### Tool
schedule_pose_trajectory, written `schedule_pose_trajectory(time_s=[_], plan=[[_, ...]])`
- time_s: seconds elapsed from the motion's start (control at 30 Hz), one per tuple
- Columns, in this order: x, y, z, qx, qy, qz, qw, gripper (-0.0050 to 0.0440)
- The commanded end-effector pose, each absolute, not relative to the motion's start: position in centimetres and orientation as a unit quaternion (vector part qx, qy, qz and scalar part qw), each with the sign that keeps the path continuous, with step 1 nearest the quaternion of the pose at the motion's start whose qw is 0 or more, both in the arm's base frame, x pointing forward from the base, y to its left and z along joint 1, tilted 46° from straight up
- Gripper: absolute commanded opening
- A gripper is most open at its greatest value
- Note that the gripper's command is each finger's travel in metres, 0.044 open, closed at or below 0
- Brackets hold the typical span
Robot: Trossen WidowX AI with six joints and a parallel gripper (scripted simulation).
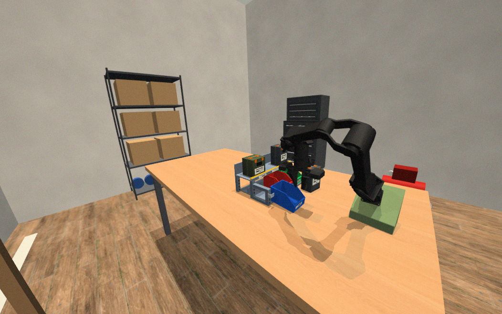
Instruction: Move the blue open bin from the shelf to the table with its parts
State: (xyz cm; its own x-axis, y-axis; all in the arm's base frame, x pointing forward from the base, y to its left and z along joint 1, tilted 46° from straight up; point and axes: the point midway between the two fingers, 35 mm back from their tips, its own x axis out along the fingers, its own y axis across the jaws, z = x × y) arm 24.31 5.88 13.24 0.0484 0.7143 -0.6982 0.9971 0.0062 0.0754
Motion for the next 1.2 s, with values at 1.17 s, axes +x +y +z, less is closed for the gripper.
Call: schedule_pose_trajectory(time_s=[1.17], plan=[[24.32, 6.08, 13.22, 0.663, 0.644, -0.239, 0.296, 0.0150]])
